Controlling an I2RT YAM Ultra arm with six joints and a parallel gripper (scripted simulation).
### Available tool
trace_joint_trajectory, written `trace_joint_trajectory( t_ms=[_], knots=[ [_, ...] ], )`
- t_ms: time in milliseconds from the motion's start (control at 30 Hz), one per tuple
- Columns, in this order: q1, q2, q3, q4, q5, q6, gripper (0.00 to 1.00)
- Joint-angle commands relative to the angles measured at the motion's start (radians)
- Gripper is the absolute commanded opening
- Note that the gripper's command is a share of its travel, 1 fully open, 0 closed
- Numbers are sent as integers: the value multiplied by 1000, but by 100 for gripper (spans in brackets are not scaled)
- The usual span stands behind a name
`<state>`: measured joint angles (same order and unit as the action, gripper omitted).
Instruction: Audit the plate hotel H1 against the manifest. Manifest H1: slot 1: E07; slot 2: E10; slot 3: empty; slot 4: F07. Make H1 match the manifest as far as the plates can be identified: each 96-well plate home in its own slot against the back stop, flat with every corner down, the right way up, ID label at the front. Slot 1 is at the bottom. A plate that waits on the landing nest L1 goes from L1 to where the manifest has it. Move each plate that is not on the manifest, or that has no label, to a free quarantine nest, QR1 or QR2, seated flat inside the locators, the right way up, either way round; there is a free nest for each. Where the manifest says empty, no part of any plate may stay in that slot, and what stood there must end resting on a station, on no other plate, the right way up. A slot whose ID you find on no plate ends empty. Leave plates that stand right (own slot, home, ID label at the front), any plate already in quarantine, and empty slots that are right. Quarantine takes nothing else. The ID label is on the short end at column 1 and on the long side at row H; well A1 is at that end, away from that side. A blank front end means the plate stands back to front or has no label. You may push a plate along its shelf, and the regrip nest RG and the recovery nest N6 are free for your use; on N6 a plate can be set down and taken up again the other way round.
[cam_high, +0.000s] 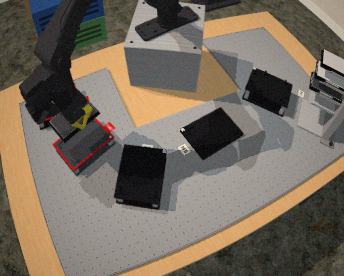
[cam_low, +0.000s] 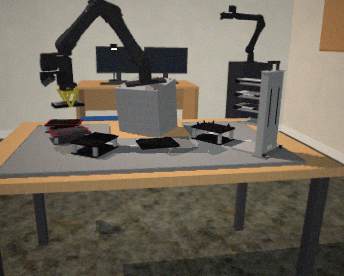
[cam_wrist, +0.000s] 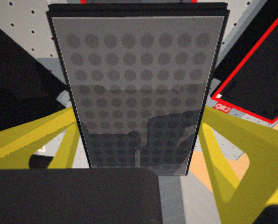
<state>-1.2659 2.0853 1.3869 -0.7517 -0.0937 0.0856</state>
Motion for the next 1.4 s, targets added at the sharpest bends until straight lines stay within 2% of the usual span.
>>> trace_joint_trajectory(
  t_ms=[0, 167, 233, 367, 400, 433, 467, 567, 667, 867, 933, 967, 1167, 1367],
  knots=[
    [4, 19, -21, 50, 4, 12, 86],
    [12, 34, -10, 91, 5, 15, 86],
    [10, 63, -24, 106, 4, 16, 86],
    [7, 75, -36, 122, 5, 17, 86],
    [9, 46, 6, 130, 5, 18, 86],
    [12, 54, 6, 138, 5, 19, 86],
    [14, 92, 5, 143, 5, 19, 86],
    [16, 113, -5, 167, 6, 21, 86],
    [9, 77, -14, 166, 6, 21, 86],
    [9, 78, -43, 169, 5, 21, 86],
    [9, 78, -43, 169, 5, 21, 86],
    [9, 76, -15, 165, 5, 21, 86],
    [10, 75, -50, 170, 5, 21, 86],
    [10, 72, -44, 170, 5, 21, 86]
  ],
)
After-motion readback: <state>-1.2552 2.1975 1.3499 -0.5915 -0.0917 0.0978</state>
